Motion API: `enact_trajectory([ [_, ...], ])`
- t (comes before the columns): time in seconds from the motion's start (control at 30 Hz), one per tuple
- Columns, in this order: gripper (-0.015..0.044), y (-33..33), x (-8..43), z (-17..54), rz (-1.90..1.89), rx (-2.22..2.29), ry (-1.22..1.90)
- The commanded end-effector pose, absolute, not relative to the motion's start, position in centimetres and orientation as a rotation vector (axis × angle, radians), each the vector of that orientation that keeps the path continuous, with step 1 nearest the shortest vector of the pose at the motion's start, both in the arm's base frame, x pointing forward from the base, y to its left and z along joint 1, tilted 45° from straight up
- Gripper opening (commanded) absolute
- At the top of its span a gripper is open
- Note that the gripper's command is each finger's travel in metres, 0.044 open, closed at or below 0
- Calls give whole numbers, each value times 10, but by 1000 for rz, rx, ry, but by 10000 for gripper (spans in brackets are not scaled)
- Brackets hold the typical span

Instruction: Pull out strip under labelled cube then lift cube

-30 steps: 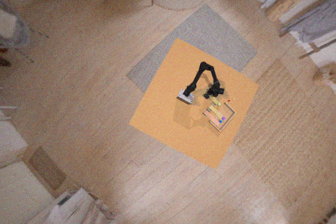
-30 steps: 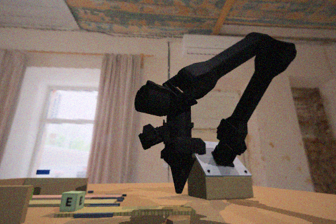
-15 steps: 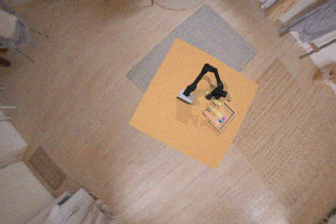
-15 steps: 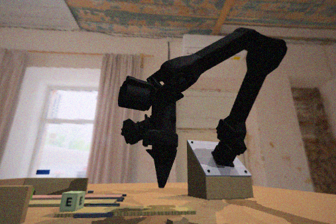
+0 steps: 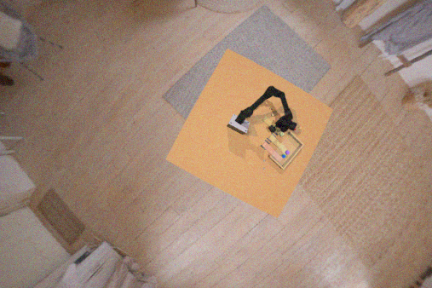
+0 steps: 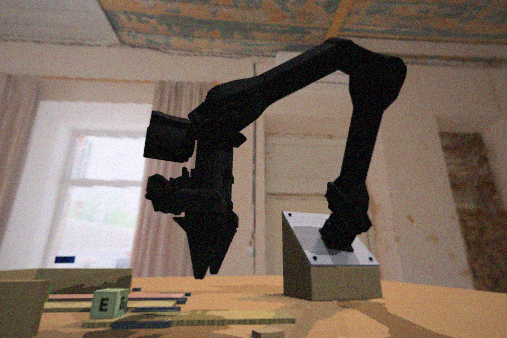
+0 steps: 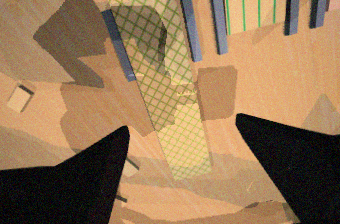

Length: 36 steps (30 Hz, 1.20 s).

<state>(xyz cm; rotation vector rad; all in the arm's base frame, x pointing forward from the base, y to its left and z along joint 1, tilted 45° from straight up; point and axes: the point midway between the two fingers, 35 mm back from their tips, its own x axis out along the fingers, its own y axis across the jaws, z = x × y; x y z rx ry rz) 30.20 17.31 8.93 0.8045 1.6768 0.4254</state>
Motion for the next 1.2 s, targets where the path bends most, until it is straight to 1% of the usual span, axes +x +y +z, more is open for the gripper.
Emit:
enact_trajectory([
  [0.0,440,171,317,88,432,804,1677],
  [1.03,440,161,421,83,433,802,1672],
  [1.17,335,163,421,80,433,802,1671],
])
